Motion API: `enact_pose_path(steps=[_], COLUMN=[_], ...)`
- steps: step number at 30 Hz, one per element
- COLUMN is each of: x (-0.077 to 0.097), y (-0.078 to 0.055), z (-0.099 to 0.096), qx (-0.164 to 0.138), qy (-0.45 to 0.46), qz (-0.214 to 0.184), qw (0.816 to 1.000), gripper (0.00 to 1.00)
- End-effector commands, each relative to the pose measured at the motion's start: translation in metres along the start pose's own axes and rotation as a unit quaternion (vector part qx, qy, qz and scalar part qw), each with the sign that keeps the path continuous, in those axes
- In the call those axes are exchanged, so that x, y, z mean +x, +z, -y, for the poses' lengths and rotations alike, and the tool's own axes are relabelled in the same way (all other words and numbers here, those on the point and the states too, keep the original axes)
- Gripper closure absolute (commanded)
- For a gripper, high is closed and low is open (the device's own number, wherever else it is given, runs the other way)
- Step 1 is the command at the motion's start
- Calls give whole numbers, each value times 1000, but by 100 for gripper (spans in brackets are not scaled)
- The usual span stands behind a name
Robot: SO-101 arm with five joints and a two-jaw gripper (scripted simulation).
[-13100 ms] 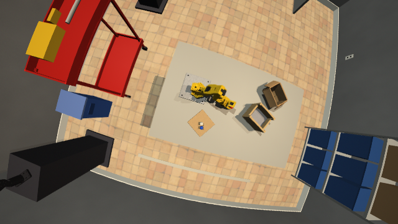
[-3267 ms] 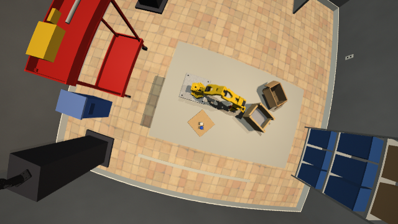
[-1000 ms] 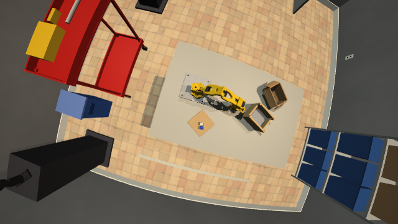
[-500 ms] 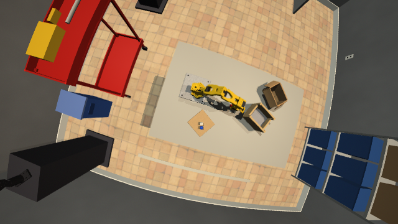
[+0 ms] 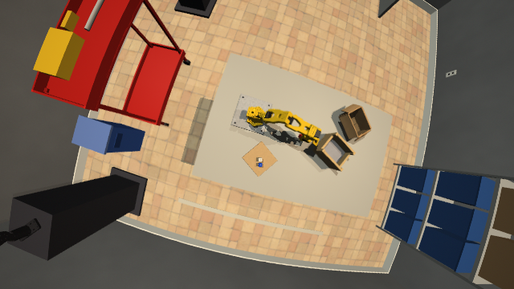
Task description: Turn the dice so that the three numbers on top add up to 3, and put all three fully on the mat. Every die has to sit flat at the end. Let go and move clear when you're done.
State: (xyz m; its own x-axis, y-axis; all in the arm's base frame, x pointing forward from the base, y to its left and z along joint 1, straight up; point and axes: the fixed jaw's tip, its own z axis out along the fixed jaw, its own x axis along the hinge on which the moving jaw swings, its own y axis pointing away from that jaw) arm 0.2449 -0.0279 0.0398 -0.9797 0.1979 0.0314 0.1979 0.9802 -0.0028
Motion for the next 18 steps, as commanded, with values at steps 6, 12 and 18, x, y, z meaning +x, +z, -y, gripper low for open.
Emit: enact_pose_path(steps=[6,12,18], x=[-2,-2,-2], y=[-12,-12,-12], z=[-3,-3,-3], qx=[-1,-1,-1], qy=[0,0,0], qz=[15,15,15], qw=[1000,1000,1000], gripper=[100,100,100])
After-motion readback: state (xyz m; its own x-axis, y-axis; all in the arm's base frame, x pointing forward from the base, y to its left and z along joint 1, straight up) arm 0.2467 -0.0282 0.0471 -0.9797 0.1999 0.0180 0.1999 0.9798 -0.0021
